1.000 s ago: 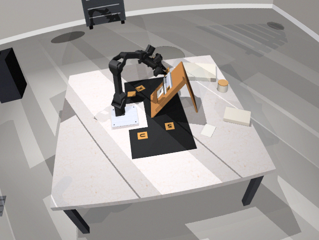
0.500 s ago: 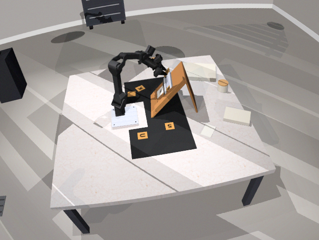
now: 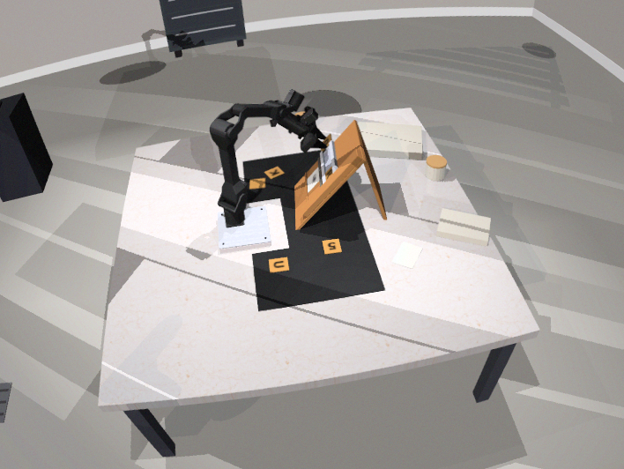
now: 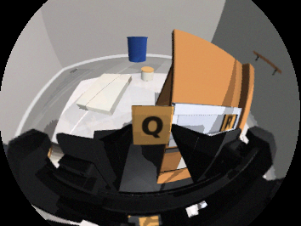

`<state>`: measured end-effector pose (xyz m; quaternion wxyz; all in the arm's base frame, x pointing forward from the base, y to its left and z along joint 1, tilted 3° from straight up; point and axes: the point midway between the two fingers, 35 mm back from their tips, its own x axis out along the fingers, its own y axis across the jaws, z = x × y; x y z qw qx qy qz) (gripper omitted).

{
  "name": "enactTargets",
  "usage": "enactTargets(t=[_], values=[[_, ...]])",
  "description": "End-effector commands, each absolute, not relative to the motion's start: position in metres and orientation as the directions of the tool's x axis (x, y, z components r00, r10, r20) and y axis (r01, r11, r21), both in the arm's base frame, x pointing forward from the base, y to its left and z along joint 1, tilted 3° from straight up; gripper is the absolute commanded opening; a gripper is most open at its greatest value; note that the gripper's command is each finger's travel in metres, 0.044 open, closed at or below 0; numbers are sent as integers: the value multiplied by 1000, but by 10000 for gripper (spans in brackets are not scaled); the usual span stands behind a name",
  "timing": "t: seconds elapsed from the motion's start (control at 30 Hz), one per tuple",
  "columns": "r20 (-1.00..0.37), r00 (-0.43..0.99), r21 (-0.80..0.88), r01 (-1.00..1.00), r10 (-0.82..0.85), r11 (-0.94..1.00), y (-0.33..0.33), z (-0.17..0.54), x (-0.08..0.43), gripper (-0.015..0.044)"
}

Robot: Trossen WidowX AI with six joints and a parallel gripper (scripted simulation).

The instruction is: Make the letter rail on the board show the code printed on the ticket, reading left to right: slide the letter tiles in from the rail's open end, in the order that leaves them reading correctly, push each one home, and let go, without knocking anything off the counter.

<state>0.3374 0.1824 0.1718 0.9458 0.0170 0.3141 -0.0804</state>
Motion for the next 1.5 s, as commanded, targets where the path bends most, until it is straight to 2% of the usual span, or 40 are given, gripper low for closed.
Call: enactTargets(t=[0.0,1.47], values=[[-592,794,-12,160,-136,987,180,175,337,0],[-592,794,-13,160,-137,987,158,175,333,0]])
